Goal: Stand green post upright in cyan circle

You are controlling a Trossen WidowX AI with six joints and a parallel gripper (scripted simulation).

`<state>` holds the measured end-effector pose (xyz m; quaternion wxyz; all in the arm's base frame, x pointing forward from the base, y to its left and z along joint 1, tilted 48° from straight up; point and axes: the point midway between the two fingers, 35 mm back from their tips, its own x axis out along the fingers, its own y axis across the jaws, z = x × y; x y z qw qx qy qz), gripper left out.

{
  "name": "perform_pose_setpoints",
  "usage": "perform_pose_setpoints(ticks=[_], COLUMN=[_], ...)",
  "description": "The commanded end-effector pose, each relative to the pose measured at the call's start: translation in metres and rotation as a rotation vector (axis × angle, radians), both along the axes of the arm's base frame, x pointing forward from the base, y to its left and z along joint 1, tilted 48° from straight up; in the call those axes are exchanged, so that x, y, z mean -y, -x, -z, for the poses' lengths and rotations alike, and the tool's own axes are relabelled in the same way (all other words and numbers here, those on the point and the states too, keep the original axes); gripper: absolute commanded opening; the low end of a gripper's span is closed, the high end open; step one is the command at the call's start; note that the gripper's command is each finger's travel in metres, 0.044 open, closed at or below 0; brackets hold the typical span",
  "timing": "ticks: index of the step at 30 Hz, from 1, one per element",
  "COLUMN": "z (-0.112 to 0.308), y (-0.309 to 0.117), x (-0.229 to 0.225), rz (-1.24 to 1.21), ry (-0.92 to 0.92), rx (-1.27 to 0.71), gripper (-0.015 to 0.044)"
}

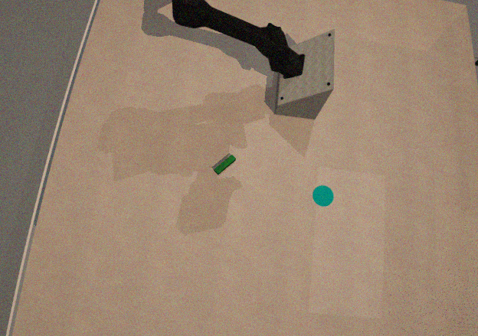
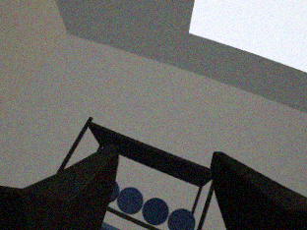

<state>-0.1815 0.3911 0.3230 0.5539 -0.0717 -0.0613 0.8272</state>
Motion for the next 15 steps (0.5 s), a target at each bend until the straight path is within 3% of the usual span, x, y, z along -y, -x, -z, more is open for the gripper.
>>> perform_pose_setpoints(ticks=[1,15], z=[0.011,0.059], y=[-0.033,-0.163], x=[-0.017,-0.043], rz=[0.112,0.526], ry=[0.071,0.318], rx=[-0.018,-0.092], gripper=[0.0233,0.0233])
